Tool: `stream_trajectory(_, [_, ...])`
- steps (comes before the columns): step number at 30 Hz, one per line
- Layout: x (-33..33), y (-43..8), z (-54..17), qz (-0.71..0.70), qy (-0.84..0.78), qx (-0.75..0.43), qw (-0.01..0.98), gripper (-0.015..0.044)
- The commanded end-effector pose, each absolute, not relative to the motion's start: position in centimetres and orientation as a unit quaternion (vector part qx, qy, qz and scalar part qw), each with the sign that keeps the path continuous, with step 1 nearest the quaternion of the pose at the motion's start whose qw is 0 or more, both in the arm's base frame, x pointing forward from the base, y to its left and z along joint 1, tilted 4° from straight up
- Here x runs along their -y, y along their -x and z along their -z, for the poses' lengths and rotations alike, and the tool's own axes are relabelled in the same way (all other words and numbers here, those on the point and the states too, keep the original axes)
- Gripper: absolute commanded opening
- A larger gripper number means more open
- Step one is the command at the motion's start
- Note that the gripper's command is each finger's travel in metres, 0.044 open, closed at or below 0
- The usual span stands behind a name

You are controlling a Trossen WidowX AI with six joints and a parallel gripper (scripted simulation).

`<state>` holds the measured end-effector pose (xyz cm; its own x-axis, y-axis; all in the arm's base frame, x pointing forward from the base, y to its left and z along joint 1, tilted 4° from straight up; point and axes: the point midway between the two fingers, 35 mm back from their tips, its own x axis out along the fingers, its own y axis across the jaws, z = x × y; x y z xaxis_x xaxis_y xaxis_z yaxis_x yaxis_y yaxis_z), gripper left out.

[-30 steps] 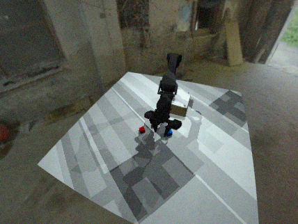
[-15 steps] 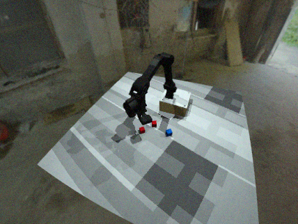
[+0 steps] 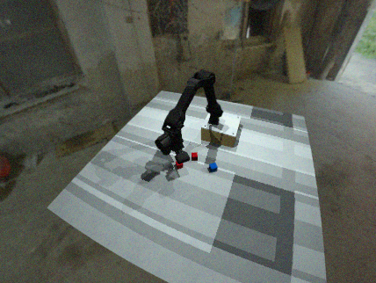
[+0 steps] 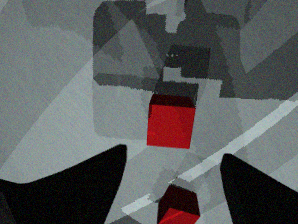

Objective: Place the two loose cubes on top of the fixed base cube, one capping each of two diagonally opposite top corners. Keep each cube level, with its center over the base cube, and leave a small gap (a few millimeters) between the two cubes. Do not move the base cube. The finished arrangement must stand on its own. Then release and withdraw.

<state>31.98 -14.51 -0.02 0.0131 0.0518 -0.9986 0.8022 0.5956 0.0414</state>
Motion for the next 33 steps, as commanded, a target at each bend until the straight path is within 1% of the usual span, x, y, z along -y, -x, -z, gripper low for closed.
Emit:
stream_trajectory(1, [14.5, -32.2, 0.7, 0.299, -0.339, -0.631, 0.631, 0.0265])
stream_trajectory(5, [14.4, -32.2, 2.1, 0.299, -0.339, -0.631, 0.631, 0.0265])
stream_trajectory(31, [14.2, -32.2, 5.4, 0.299, -0.339, -0.631, 0.631, 0.0265])
stream_trajectory(33, [14.2, -32.2, 5.4, 0.299, -0.339, -0.631, 0.631, 0.0212])
